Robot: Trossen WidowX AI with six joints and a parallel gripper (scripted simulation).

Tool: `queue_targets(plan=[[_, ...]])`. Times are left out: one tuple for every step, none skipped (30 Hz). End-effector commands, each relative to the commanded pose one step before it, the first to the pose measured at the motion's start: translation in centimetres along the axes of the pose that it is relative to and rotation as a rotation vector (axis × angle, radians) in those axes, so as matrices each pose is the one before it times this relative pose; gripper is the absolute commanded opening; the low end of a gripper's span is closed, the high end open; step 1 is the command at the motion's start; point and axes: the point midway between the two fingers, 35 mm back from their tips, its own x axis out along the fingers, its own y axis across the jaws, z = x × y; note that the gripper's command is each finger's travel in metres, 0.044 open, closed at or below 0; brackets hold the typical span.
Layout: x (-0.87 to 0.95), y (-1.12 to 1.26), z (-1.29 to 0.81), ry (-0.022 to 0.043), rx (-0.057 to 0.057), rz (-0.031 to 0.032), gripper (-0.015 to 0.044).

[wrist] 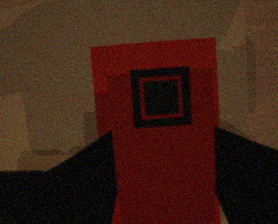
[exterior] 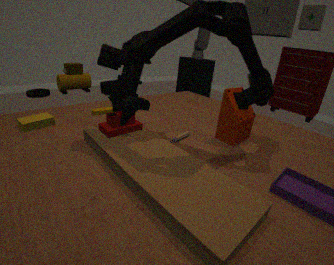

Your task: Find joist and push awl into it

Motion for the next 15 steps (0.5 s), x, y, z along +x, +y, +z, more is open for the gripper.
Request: queue_targets(plan=[[-0.080,0.091,0.083,-0.00104,0.0008,0.00242,0.0000],[-0.169,-0.030,0.075,0.00001,0.0000,-0.00045,0.0000],[-0.260,-0.044,0.112,0.00001,0.0000,-0.00066,0.0000],[-0.334,-0.054,0.140,0.00003,0.0000,-0.00080,0.0000],[-0.411,-0.062,0.166,0.00005,0.0000,-0.00091,0.0000],[-0.489,-0.067,0.189,0.00007,-0.0001,-0.00099,0.0000],[-0.542,-0.067,0.198,0.00010,-0.0001,-0.00097,0.0000],[-0.563,-0.061,0.194,0.00012,-0.0001,-0.00088,0.0000],[-0.573,-0.054,0.185,0.00013,-0.0001,-0.00076,0.0000],[-0.580,-0.046,0.176,0.00015,-0.0001,-0.00064,0.0000],[-0.587,-0.039,0.166,0.00016,-0.0001,-0.00051,0.0000],[-0.593,-0.031,0.157,0.00017,-0.0001,-0.00039,0.0000],[-0.600,-0.022,0.147,0.00017,-0.0001,-0.00027,0.0000],[-0.606,-0.014,0.137,0.00017,-0.0001,-0.00014,0.0000],[-0.612,-0.006,0.127,0.00017,-0.0002,-0.00002,0.0000]])
